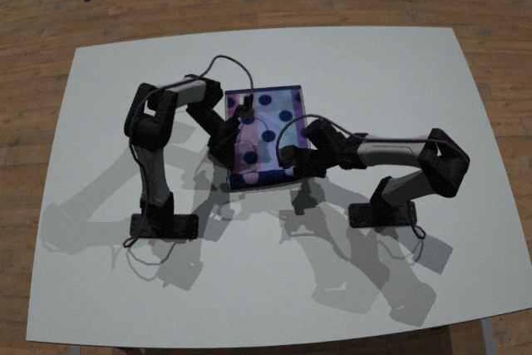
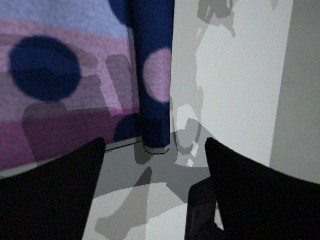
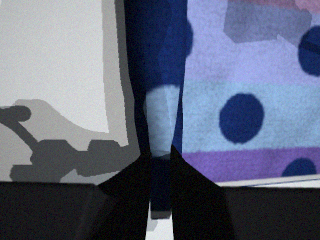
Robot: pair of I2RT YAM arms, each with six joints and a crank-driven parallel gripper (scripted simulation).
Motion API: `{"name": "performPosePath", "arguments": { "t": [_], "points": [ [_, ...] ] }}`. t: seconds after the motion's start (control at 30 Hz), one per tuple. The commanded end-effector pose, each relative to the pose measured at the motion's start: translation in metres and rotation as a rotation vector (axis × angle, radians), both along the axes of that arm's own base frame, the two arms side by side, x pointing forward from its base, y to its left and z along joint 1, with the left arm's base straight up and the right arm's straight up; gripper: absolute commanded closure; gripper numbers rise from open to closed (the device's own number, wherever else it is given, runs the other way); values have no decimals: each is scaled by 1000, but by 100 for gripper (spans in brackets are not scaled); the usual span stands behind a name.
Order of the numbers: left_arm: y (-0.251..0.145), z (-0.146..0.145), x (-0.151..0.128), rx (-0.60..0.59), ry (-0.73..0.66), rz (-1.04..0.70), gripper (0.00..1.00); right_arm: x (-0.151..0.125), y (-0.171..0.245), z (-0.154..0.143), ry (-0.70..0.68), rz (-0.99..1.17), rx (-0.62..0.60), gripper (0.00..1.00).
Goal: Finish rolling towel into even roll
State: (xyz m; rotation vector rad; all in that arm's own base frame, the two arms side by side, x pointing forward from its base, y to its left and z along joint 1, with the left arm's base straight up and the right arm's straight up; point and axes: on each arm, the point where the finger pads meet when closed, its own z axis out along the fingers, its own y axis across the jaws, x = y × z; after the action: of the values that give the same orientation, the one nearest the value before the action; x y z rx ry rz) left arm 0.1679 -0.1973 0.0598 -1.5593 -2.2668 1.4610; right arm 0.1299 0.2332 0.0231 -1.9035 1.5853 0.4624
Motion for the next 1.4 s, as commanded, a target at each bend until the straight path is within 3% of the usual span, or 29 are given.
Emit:
{"name": "performPosePath", "arguments": {
  "t": [0.0,0.17,0.37,0.43,0.93,1.0,1.23,1.37],
  "points": [
    [14,10,2,11,16,-44,15,-1,2,4,97,5,-11,88],
    [17,13,4,12,4,-43,14,-1,2,5,233,4,-32,88],
    [10,14,-2,26,-151,-28,12,-1,2,7,415,4,-60,88],
    [10,14,-2,26,-151,-28,12,-1,2,7,415,4,-60,88],
    [-22,15,-27,89,-865,43,6,-1,2,12,843,3,-126,88],
    [-22,15,-27,89,-865,43,6,-1,2,12,843,3,-126,88],
    [-32,16,-36,109,-1087,66,3,-1,2,13,968,3,-146,88],
    [-33,16,-36,111,-1113,69,2,-1,2,13,1002,2,-151,88]
  ]
}}
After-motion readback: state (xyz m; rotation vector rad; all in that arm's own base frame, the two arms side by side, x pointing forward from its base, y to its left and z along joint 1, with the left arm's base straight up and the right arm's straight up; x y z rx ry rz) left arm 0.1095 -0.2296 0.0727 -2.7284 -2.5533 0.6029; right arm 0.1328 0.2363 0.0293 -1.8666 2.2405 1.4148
